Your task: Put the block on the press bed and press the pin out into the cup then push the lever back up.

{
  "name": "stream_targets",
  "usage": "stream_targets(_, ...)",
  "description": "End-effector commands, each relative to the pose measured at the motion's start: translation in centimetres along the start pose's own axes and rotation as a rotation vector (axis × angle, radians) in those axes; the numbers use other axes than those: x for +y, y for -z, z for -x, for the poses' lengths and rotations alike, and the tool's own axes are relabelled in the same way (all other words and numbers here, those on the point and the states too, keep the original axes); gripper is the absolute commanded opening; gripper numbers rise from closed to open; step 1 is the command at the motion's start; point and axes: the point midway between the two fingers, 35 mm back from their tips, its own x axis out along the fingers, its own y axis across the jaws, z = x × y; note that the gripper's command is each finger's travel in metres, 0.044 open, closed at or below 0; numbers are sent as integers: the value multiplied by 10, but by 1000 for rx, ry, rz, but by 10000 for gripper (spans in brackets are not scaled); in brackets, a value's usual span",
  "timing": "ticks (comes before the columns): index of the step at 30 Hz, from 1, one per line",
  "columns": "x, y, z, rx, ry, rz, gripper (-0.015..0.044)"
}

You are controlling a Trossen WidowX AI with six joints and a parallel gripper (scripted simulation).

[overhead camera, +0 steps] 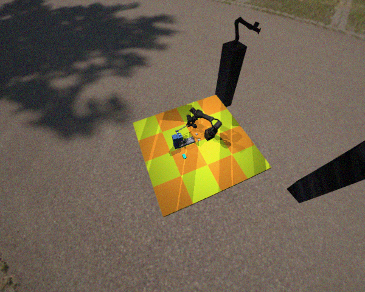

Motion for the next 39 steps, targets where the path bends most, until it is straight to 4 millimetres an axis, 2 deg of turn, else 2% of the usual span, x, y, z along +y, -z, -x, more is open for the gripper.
stream_targets(1,0,9,-5,26,5,-5,0)
stream_targets(39,0,26,-16,26,5,-6,0)
